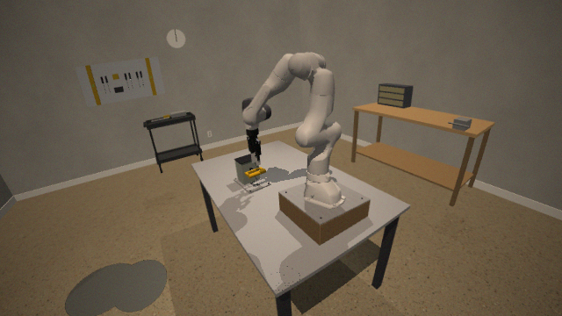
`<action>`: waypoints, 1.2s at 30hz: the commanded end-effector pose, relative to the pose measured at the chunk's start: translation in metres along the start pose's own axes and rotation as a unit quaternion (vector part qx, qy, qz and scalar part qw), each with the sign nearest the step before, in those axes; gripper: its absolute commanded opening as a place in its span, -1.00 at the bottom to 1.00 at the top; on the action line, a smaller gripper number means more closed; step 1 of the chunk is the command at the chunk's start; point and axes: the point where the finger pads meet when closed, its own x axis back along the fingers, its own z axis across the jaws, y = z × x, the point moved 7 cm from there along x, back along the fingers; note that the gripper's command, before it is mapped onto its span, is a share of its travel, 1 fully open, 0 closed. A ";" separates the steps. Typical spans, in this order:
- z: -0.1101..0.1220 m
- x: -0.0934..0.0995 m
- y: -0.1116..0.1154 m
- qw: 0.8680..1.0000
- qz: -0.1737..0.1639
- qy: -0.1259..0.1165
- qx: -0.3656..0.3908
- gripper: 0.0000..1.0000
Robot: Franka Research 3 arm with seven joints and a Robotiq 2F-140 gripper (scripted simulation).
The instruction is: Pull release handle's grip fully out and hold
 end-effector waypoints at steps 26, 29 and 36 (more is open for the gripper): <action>0.000 -0.020 0.001 1.000 -0.003 -0.002 -0.001 -0.35; 0.000 -0.024 0.001 1.000 -0.003 -0.002 -0.001 -0.35; 0.000 -0.031 0.002 1.000 -0.003 -0.002 -0.001 -0.35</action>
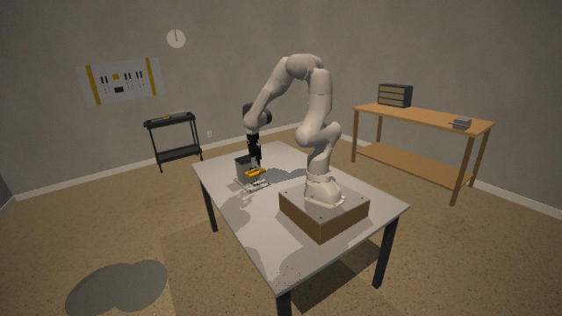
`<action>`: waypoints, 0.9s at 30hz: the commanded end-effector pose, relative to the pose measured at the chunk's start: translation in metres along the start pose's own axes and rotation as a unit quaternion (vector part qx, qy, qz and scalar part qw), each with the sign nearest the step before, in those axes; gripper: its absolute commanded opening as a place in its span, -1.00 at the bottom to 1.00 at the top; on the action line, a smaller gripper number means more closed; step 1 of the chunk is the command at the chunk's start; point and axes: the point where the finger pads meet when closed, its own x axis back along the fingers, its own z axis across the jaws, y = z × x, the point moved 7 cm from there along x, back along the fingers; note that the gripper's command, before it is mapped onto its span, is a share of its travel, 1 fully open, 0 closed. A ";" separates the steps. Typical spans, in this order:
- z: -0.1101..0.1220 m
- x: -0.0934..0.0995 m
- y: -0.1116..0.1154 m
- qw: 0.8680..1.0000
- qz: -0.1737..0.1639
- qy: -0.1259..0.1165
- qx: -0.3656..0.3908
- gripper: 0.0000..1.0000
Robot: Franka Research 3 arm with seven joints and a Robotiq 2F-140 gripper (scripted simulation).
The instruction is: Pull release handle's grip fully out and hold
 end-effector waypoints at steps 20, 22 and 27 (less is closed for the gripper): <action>-0.002 -0.017 0.000 1.000 0.000 -0.004 -0.005 -0.35; -0.002 -0.018 0.000 1.000 0.000 -0.004 -0.005 -0.35; -0.002 -0.018 0.000 1.000 0.000 -0.004 -0.005 -0.35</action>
